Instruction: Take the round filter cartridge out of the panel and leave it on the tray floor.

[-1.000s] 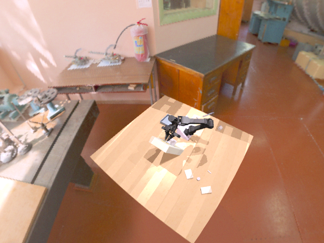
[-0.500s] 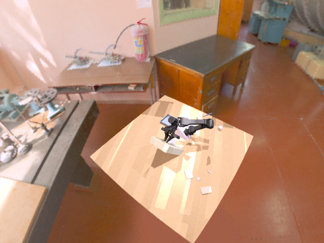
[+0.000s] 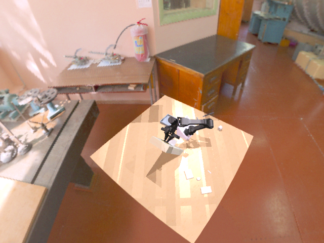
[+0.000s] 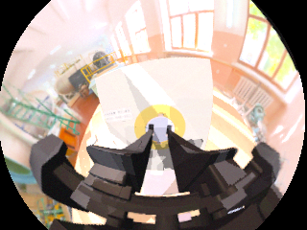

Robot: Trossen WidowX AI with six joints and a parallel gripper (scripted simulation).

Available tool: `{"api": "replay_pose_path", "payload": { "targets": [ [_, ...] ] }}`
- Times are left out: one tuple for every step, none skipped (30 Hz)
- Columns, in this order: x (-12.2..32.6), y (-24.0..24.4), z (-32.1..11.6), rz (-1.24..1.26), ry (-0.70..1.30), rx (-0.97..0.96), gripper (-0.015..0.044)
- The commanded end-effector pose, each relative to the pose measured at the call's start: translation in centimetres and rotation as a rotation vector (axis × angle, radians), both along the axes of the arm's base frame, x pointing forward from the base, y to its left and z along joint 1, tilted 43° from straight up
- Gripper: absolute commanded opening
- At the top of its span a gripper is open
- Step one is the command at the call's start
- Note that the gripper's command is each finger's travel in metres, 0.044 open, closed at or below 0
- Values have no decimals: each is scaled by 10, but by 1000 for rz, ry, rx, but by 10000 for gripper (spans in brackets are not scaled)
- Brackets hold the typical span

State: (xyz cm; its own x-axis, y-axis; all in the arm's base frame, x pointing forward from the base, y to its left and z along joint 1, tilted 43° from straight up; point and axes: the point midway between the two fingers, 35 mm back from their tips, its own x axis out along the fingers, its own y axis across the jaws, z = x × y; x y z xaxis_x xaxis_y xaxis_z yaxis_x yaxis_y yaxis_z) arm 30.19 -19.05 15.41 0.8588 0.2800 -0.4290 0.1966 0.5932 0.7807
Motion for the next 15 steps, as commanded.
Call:
{"api": "replay_pose_path", "payload": {
  "targets": [
    [0,0,-1,-3,3,2,109],
    [1,0,-1,-3,3,2,109],
    [2,0,-1,-3,3,2,109],
    [3,0,-1,-3,3,2,109],
    [3,0,-2,-3,3,2,109],
    [3,0,-2,-3,3,2,109],
    [3,1,-2,-3,3,2,109],
    [3,1,-2,-3,3,2,109],
    [3,1,-2,-3,3,2,109],
    [3,1,-2,-3,3,2,109],
    [3,1,-2,-3,3,2,109],
    [3,1,-2,-3,3,2,109],
    [3,1,-2,-3,3,2,109],
    [4,1,-2,-3,3,2,109],
    [4,1,-3,-3,2,2,109]
  ]
}}
